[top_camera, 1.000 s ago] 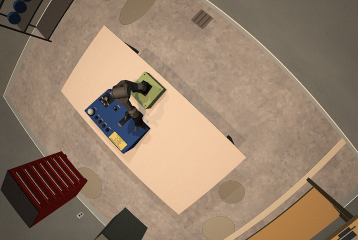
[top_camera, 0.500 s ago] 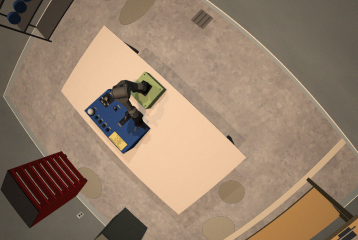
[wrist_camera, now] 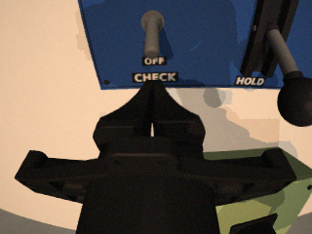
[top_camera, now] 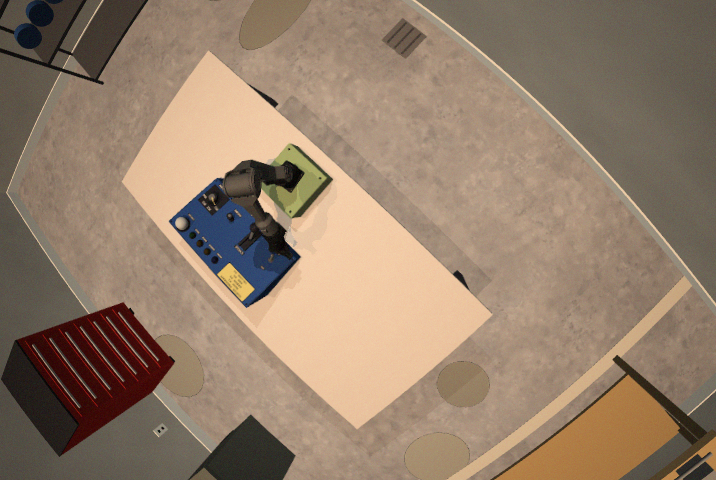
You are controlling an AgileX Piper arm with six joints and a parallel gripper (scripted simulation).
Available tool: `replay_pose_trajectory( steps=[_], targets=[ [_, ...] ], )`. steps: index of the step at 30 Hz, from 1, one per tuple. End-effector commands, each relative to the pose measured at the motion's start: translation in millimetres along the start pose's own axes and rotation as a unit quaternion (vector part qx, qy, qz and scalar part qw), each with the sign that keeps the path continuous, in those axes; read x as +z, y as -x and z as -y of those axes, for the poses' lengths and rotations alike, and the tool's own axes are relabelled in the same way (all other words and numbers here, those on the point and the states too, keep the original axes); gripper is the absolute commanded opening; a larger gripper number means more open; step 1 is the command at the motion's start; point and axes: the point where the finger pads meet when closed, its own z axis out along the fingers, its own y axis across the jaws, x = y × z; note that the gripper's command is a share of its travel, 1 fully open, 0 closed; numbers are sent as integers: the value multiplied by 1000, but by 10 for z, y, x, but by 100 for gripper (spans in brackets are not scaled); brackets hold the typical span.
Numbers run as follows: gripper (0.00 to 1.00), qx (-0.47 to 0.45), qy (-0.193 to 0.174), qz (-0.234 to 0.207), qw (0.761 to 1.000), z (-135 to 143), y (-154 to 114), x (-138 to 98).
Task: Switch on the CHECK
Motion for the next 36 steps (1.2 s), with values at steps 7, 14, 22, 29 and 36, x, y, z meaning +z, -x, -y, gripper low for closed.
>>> replay_pose_trajectory(
  steps=[7,14,22,29,36],
  targets=[
    [0,0,0,0,1000,-3,30,-1],
    [0,0,0,0,1000,-3,81,-1],
    [0,0,0,0,1000,-3,136,-1],
    [0,0,0,0,1000,-3,208,-1],
    [0,0,0,0,1000,-3,268,-1]
  ],
)
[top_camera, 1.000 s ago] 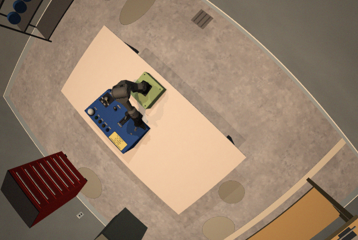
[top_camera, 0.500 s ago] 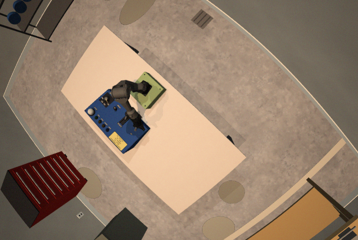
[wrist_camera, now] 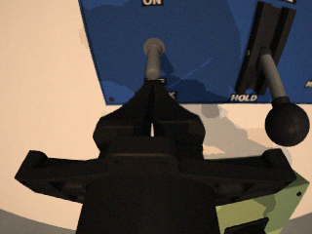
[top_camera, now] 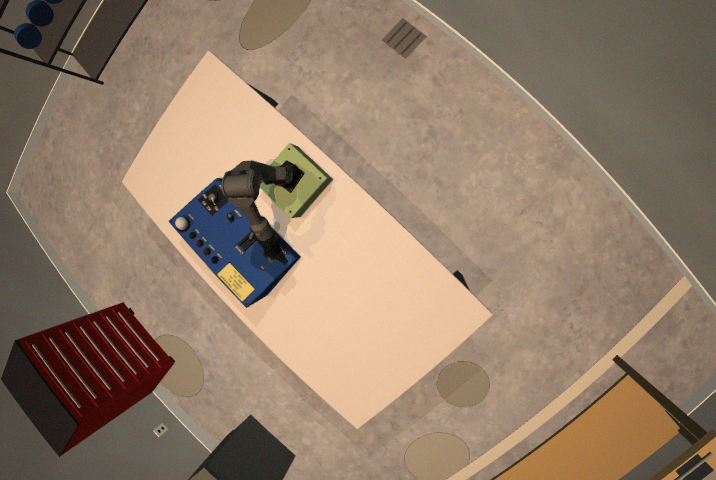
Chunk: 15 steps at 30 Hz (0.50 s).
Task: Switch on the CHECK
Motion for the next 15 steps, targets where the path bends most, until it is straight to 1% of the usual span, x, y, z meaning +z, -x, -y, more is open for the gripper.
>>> replay_pose_trajectory(
  steps=[1,15],
  targets=[
    [0,1,0,1,1000,0,8,-1],
    [0,1,0,1,1000,0,111,-1]
  ],
)
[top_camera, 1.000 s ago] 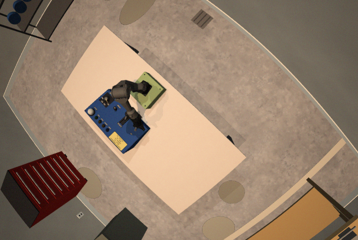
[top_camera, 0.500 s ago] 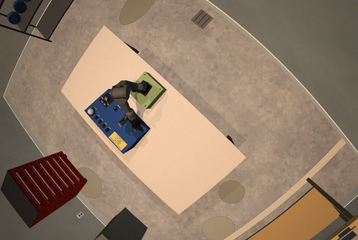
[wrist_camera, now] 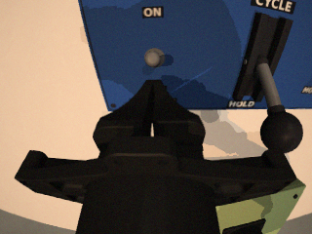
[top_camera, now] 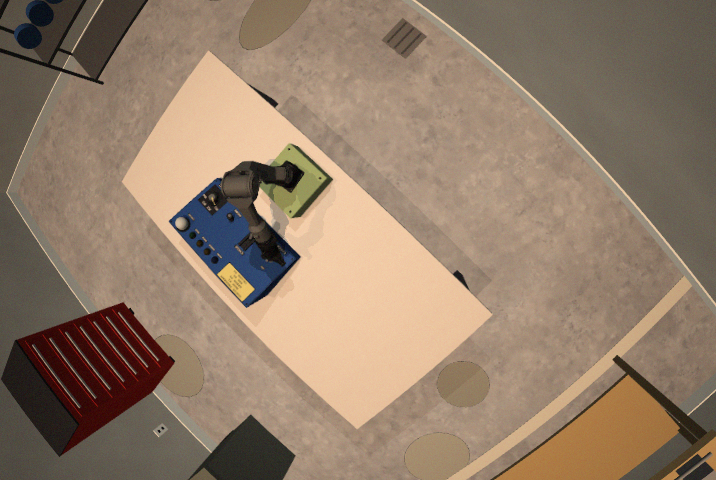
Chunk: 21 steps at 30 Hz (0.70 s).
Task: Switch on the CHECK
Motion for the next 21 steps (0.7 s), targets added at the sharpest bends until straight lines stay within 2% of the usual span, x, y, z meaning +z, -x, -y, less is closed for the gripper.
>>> replay_pose_trajectory(
  steps=[1,21],
  targets=[
    [0,0,0,0,1000,0,9,-1],
    [0,0,0,0,1000,0,31,-1]
  ],
)
